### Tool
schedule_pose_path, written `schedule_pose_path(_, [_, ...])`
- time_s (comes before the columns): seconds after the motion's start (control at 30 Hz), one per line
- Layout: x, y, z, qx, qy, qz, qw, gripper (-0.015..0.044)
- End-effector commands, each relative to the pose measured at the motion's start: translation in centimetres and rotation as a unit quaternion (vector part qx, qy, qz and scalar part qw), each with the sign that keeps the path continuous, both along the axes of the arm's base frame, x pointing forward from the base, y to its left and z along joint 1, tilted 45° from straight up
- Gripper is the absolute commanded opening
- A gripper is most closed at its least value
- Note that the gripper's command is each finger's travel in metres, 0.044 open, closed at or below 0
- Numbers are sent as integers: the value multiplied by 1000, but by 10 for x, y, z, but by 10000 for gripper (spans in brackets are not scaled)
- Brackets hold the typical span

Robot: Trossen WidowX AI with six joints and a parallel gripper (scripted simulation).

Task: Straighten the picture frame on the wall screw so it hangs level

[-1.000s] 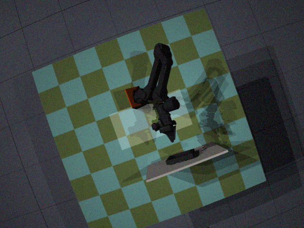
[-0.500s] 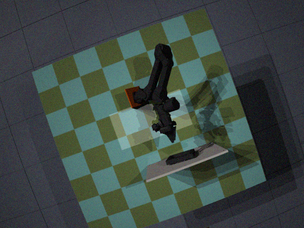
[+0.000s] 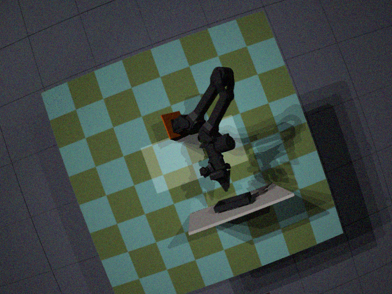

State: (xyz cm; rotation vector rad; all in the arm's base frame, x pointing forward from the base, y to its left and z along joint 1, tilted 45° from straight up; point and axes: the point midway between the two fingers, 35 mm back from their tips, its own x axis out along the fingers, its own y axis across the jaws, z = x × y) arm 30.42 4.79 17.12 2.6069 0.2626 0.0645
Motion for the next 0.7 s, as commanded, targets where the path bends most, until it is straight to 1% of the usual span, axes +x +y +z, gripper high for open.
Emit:
schedule_pose_path(0.0, [18, 14, -10, 3, 0, -1, 1000, 260])
schedule_pose_path(0.23, [38, 38, -35, 3, -1, -1, 1000, 260])
schedule_pose_path(0.67, [38, 39, -36, 3, -1, -1, 1000, 260])
